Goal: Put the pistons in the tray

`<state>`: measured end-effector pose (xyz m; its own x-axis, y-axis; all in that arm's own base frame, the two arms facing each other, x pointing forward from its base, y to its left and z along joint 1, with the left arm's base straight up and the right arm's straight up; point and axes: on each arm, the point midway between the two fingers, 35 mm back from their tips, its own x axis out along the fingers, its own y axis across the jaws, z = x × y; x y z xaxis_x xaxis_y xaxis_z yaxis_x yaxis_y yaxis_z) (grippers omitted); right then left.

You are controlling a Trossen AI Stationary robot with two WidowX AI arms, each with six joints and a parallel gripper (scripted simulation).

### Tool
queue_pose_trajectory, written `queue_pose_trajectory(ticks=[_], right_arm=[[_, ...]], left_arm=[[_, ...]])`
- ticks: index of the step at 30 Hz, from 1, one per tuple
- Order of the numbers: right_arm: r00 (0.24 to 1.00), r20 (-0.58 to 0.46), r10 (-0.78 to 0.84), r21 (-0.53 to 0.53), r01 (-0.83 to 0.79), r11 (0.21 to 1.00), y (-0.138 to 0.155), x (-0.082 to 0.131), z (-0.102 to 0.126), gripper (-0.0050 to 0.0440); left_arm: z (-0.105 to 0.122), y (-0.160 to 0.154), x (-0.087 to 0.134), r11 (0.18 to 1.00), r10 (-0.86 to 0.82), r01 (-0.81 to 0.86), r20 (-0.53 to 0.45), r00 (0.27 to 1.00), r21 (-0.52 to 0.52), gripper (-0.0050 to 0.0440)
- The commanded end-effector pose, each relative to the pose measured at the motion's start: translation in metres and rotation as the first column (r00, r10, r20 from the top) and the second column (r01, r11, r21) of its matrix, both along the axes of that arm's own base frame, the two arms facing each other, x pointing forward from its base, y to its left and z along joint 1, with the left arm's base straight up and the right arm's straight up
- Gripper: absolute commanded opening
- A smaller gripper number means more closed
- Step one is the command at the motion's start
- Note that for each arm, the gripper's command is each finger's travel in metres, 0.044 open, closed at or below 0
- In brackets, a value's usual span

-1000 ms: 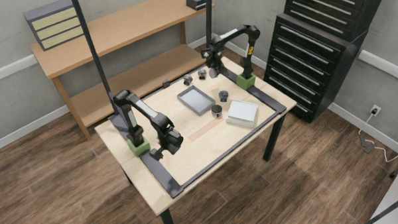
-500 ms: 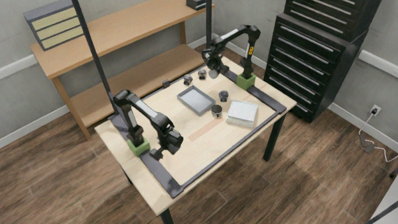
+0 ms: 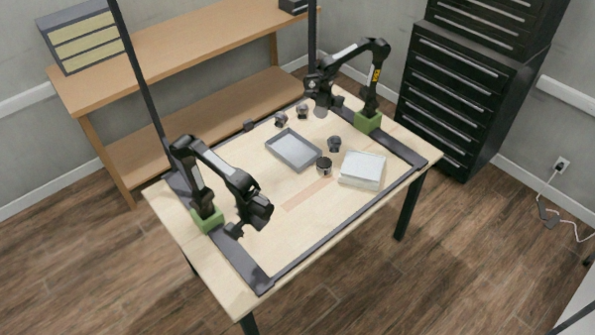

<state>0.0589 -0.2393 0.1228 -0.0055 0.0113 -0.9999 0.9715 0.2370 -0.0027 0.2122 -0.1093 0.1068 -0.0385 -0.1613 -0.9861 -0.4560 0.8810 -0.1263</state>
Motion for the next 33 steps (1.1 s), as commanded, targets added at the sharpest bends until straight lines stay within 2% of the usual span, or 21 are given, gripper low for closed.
queue_pose_trajectory(ticks=[1,7,9,18,33], right_arm=[[1.0,0.01,0.007,-0.031,-0.006,0.999,-0.005,0.002,0.008,0.04],[1.0,0.01,0.007,-0.031,-0.006,0.999,-0.005,0.002,0.008,0.04],[1.0,0.01,0.007,-0.031,-0.006,0.999,-0.005,0.002,0.008,0.04],[1.0,0.01,0.007,-0.031,-0.006,0.999,-0.005,0.002,0.008,0.04],[1.0,0.01,0.007,-0.031,-0.006,0.999,-0.005,0.002,0.008,0.04]], left_arm=[[0.007,0.0,0.002,0.993,0.117,-0.116,0.021,0.993,-0.032,0.0158],[0.007,0.0,0.002,0.961,0.27,-0.27,-0.002,0.963,-0.055,0.0158],[0.007,0.0,0.002,0.961,0.27,-0.27,-0.002,0.963,-0.055,0.0158],[0.007,0.0,0.002,0.872,0.481,-0.483,-0.041,0.876,-0.082,0.0158],[-0.019,-0.003,0.002,0.875,0.477,-0.479,-0.05,0.878,-0.065,0.0158]])
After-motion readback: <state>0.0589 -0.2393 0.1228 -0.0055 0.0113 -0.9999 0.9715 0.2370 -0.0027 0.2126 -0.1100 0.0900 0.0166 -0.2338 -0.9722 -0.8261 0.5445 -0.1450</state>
